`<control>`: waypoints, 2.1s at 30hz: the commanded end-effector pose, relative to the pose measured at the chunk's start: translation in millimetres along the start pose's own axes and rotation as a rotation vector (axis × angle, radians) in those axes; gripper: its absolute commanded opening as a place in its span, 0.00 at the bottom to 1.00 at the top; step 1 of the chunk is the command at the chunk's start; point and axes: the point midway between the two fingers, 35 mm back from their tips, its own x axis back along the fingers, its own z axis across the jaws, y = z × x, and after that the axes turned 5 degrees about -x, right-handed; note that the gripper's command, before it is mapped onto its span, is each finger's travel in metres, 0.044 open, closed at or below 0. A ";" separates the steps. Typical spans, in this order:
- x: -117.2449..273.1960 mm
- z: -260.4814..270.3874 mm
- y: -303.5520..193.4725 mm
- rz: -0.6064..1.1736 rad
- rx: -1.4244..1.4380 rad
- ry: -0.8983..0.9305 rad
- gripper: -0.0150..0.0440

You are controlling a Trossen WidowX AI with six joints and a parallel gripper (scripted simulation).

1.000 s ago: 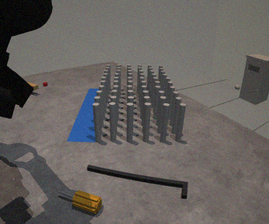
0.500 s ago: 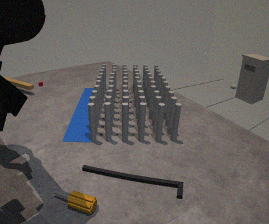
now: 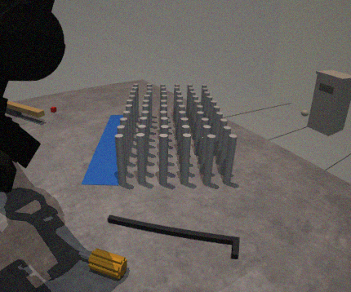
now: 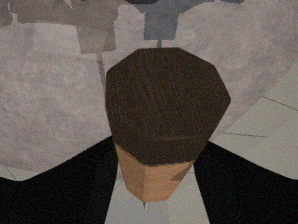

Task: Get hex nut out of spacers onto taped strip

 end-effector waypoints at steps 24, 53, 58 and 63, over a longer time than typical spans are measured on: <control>-23.1 0.9 18.9 -0.003 -0.006 -0.007 0.25; -49.7 6.0 37.8 -0.004 -0.006 -0.007 0.25; -54.3 7.2 40.9 -0.004 -0.005 -0.007 0.25; -58.9 8.4 43.9 -0.005 -0.005 -0.007 0.25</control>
